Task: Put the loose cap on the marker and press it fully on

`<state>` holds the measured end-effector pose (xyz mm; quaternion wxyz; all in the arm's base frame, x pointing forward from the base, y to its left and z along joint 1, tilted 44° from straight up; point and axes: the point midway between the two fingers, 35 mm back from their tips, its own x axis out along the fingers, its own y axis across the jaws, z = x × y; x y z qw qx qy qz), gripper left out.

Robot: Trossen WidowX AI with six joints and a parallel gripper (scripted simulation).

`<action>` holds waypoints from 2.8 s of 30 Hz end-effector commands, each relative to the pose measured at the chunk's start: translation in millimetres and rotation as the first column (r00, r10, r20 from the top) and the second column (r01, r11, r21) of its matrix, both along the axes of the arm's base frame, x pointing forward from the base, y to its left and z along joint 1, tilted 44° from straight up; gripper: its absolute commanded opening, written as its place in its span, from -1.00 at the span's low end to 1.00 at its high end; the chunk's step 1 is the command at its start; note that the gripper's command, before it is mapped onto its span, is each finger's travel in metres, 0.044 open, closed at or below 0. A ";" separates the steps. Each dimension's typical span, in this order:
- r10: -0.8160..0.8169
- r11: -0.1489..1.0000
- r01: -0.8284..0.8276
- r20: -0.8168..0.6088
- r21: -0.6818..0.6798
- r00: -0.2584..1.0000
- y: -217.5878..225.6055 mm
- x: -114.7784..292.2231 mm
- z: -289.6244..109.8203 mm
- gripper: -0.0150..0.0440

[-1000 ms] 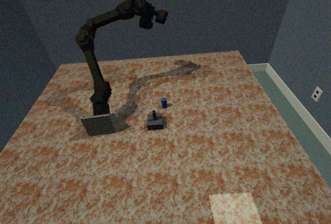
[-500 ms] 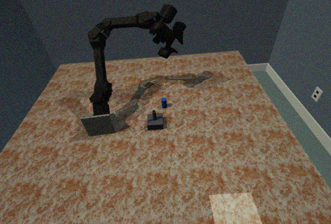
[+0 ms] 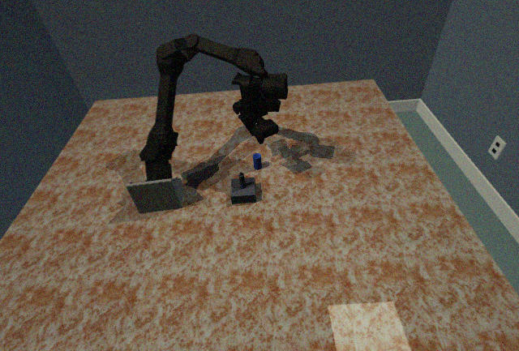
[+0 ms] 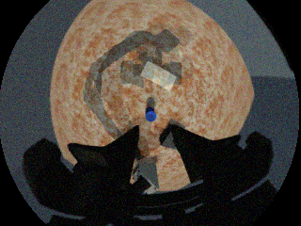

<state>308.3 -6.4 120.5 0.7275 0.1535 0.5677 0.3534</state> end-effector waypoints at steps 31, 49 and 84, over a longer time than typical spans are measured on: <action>-0.044 0.999 0.045 -0.104 0.009 0.994 45.6 -2.0 -50.6 0.32; -0.044 0.999 0.045 -0.103 0.011 0.994 66.1 -0.6 -70.6 0.32; -0.044 0.999 0.045 -0.104 0.008 0.994 45.8 -1.0 -50.5 -0.49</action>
